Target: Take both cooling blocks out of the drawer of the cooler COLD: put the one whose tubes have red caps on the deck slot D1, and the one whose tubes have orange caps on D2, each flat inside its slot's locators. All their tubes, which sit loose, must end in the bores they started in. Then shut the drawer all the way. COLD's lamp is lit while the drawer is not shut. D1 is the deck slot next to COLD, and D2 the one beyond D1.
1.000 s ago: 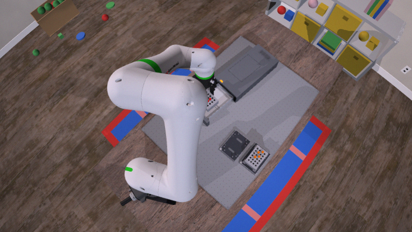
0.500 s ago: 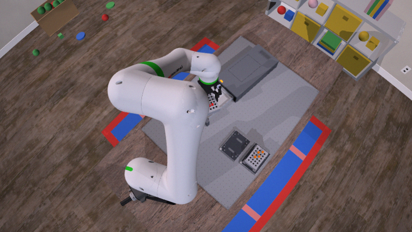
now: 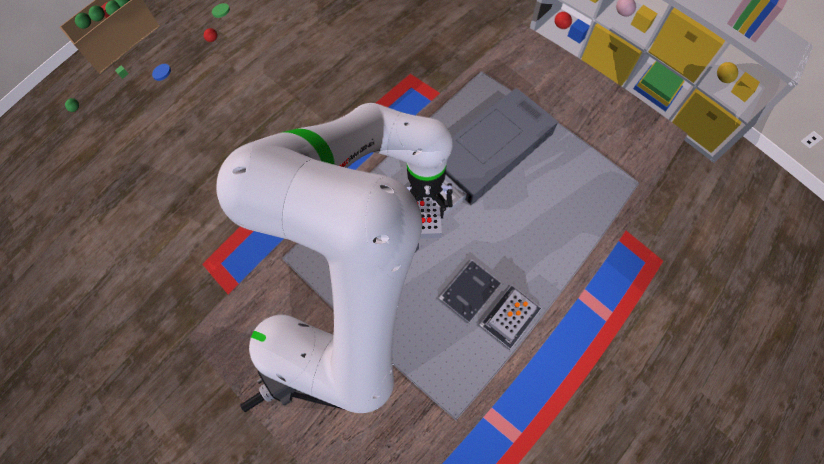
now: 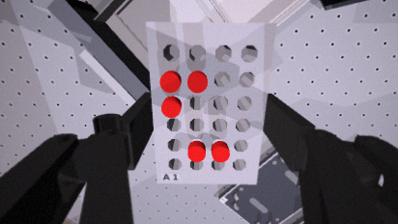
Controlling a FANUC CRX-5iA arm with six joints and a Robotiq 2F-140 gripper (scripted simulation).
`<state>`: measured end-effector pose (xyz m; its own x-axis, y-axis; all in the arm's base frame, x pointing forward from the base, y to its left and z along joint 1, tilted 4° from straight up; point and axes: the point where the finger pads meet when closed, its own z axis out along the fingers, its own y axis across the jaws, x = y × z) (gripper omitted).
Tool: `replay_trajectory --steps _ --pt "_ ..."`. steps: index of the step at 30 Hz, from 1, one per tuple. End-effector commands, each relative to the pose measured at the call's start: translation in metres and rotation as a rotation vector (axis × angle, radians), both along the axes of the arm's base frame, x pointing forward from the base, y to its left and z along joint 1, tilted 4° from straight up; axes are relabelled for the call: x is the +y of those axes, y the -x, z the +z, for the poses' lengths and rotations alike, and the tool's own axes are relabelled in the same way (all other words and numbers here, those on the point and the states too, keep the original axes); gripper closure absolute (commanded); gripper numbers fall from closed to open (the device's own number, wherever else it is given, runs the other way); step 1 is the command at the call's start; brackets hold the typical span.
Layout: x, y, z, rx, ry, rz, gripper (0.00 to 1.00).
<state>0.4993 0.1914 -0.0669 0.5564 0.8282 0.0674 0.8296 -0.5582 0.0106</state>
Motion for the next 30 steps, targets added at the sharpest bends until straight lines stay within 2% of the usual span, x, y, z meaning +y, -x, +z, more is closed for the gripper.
replay_trajectory --steps 1,13,15,28,30 --pt "-0.007 -0.001 0.000 -0.001 -0.001 -0.076 0.90" --pt "-0.039 0.000 -0.001 0.015 -0.016 -0.395 0.90" --pt "-0.039 0.000 -0.001 0.015 -0.016 -0.395 0.90" --pt "-0.074 0.000 -0.003 0.032 -0.033 -0.741 0.90" --pt "-0.079 0.000 -0.003 0.032 -0.034 -0.749 0.90"
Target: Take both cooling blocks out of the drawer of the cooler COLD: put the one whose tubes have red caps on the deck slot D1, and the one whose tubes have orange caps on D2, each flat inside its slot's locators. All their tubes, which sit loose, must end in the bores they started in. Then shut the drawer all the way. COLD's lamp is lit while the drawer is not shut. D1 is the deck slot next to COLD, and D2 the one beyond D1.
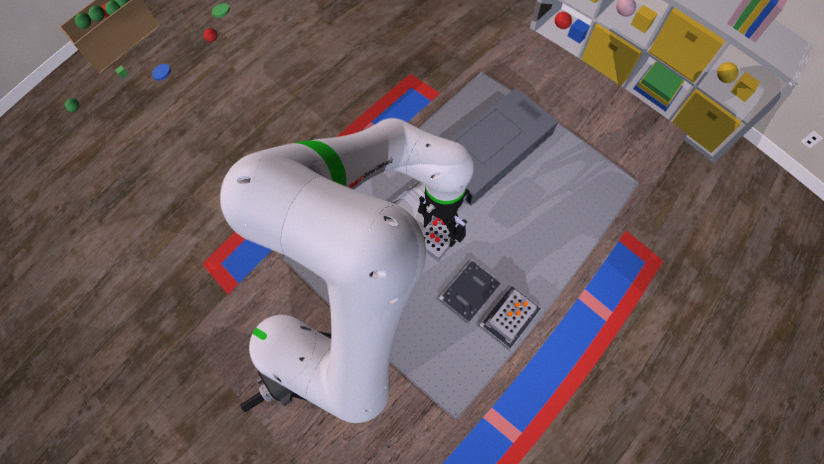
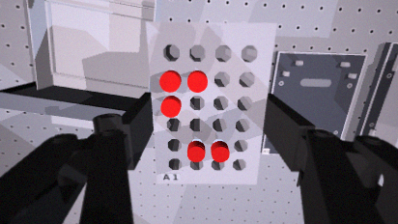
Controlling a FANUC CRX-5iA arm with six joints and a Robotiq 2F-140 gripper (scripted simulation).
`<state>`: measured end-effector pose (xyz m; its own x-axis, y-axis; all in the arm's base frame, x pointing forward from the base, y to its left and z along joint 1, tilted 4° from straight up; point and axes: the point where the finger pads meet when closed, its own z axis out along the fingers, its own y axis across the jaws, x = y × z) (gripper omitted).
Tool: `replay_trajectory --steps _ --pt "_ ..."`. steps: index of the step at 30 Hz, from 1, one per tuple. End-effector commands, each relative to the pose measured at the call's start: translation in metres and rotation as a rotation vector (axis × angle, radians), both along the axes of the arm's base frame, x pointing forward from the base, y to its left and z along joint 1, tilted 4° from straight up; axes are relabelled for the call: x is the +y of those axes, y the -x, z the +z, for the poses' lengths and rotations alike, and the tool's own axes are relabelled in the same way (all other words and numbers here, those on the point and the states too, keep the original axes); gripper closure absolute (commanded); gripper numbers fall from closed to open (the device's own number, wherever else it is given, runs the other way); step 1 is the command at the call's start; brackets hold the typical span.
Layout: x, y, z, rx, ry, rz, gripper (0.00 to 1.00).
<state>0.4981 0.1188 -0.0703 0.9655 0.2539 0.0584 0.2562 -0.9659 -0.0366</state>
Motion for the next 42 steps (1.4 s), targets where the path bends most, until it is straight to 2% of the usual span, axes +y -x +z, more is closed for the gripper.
replay_trajectory --steps 1,42 --pt "-0.007 -0.001 0.000 -0.002 0.002 -0.030 0.90" --pt "-0.103 0.001 -0.004 -0.002 0.002 -0.030 0.90"
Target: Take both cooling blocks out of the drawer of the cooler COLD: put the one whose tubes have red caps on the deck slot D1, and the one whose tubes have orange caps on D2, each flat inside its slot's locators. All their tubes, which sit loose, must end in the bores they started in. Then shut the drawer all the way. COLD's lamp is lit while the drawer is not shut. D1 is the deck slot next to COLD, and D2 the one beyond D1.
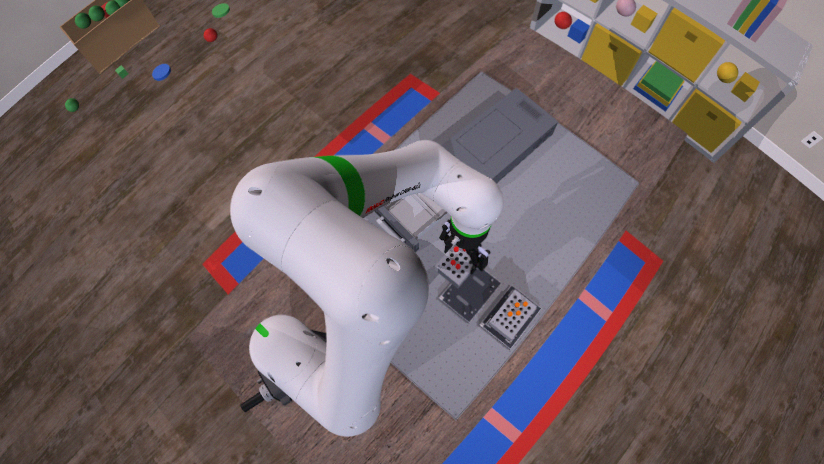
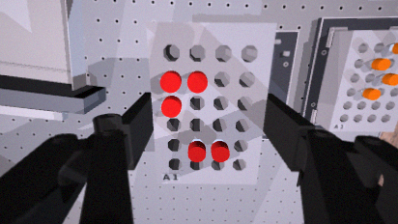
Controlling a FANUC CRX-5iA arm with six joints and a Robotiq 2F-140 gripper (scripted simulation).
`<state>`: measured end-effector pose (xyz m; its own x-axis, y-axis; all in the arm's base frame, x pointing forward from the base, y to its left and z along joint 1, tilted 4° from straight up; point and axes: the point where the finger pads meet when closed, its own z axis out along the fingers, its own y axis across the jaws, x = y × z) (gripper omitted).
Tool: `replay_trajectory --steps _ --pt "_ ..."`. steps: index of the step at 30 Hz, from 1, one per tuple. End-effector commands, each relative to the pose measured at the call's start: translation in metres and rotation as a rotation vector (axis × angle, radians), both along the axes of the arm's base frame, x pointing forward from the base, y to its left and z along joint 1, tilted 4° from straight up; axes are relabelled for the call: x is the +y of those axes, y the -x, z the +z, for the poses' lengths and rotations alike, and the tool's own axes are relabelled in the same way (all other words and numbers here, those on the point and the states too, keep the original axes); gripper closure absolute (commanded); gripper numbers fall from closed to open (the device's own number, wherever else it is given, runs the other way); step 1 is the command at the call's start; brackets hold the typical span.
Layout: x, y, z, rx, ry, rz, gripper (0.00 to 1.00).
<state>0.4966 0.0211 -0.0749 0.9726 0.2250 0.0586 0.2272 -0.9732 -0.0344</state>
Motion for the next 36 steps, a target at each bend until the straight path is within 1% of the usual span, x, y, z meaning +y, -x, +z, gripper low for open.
replay_trajectory --steps 1,25,36 --pt "-0.008 -0.001 0.000 -0.001 0.000 0.000 0.90" --pt "-0.066 0.000 -0.003 -0.001 0.000 0.000 0.90" --pt "-0.068 0.000 -0.003 -0.002 0.000 0.000 0.90"
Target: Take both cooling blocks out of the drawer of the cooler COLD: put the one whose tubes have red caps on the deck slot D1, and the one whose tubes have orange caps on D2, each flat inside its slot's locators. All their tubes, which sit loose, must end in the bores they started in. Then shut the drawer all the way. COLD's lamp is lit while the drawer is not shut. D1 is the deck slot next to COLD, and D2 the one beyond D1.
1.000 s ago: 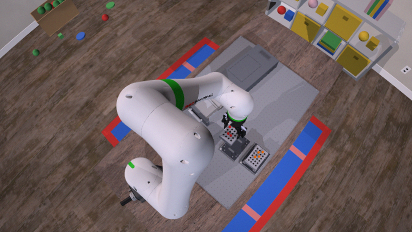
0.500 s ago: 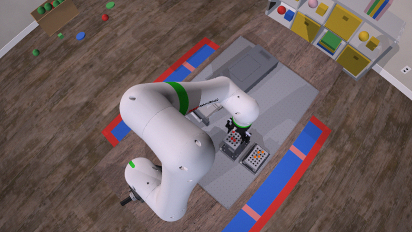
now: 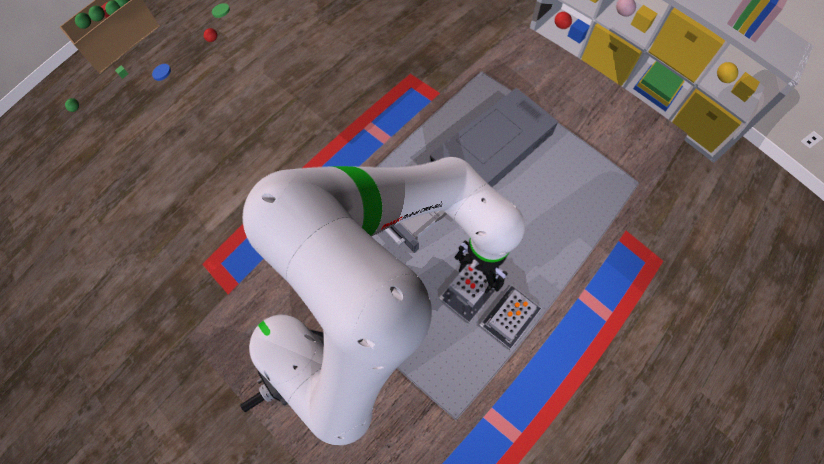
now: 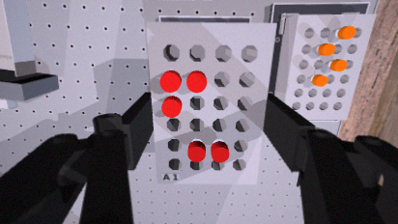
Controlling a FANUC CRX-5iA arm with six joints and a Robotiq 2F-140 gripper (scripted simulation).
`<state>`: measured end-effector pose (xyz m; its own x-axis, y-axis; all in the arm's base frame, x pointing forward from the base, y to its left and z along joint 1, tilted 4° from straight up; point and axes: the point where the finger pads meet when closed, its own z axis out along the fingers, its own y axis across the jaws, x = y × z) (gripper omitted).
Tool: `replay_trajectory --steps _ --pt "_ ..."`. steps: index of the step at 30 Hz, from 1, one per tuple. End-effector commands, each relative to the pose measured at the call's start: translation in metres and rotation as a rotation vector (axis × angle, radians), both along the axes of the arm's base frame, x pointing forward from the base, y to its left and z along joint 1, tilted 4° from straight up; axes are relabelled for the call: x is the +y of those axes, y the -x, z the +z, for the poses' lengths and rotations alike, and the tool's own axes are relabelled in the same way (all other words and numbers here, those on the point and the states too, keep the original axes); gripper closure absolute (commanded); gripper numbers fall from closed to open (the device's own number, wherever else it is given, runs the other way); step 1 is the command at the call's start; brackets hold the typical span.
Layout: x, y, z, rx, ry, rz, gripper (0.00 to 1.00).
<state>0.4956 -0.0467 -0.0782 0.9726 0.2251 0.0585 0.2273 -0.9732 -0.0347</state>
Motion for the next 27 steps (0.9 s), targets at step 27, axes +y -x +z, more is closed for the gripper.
replay_trajectory --steps 27 --pt "0.0000 -0.0010 -0.0039 -0.002 0.000 0.000 0.90"
